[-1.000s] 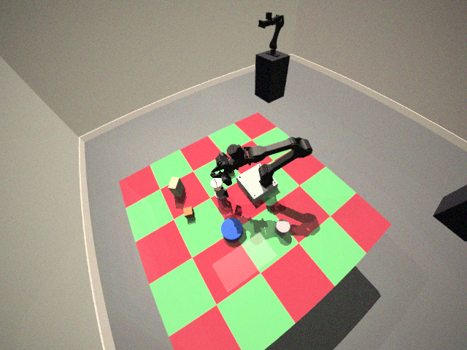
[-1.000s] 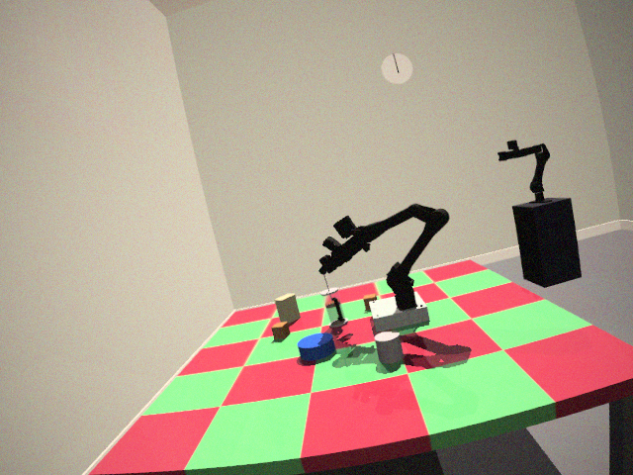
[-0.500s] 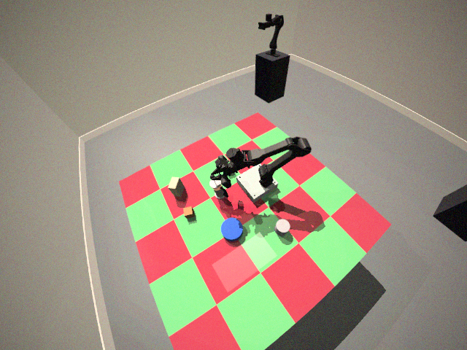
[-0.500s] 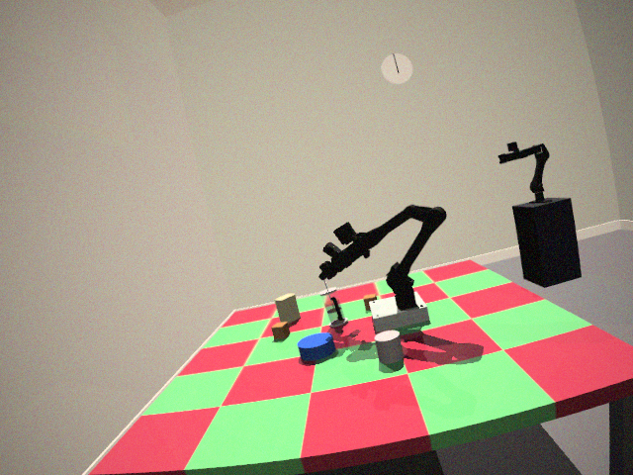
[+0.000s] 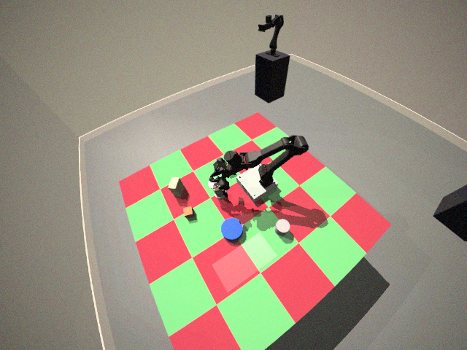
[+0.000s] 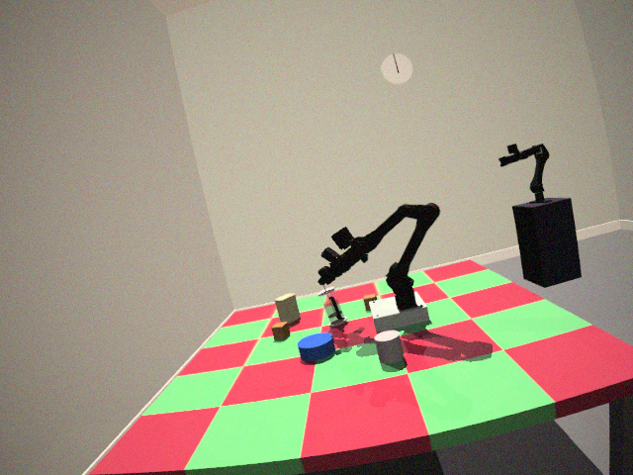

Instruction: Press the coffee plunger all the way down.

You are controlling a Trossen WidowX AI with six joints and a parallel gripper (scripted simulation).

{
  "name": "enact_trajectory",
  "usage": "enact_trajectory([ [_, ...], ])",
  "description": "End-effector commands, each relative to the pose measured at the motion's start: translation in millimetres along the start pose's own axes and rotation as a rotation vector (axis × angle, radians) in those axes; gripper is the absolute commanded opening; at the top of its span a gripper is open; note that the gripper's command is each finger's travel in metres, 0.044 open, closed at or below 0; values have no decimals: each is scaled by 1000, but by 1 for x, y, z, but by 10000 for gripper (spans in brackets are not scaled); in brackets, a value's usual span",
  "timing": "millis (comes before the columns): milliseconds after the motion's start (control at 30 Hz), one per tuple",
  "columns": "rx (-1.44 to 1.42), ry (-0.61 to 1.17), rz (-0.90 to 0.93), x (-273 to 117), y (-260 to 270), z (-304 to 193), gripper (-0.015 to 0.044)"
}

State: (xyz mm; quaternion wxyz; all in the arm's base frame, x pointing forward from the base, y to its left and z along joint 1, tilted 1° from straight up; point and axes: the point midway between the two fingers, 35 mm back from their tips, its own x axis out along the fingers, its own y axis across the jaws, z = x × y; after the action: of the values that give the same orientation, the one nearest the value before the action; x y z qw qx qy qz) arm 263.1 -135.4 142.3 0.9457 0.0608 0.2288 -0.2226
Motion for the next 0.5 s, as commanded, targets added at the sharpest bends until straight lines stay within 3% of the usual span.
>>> enact_trajectory([
  [0,8,44,-1,5,0,-13,119],
  [467,8,44,-1,8,0,-10,119],
])
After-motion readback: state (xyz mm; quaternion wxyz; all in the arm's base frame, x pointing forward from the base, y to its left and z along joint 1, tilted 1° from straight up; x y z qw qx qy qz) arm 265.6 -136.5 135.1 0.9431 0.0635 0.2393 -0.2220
